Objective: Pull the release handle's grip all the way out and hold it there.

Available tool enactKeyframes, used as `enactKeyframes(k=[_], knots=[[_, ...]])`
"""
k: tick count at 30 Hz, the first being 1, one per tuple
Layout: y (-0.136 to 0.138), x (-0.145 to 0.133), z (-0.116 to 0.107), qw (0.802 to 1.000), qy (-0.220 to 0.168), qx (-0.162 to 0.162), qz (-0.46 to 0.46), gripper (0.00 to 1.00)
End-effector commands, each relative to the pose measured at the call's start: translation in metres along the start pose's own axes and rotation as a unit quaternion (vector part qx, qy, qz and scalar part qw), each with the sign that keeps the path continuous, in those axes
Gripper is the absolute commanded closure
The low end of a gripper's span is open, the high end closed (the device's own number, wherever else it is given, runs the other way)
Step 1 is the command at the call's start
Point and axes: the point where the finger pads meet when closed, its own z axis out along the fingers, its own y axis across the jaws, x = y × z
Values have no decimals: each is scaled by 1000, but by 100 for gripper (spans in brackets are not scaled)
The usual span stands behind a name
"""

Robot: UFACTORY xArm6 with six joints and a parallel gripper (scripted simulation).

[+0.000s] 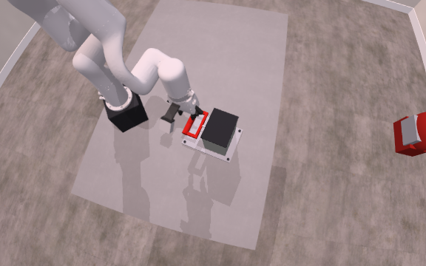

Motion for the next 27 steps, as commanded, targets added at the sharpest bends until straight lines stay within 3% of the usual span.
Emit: enactKeyframes(k=[1,27], knots=[[-1,0,2,1000,-2,0,-1,47],[-1,-1,33,1000,-2,0,-1,47]])
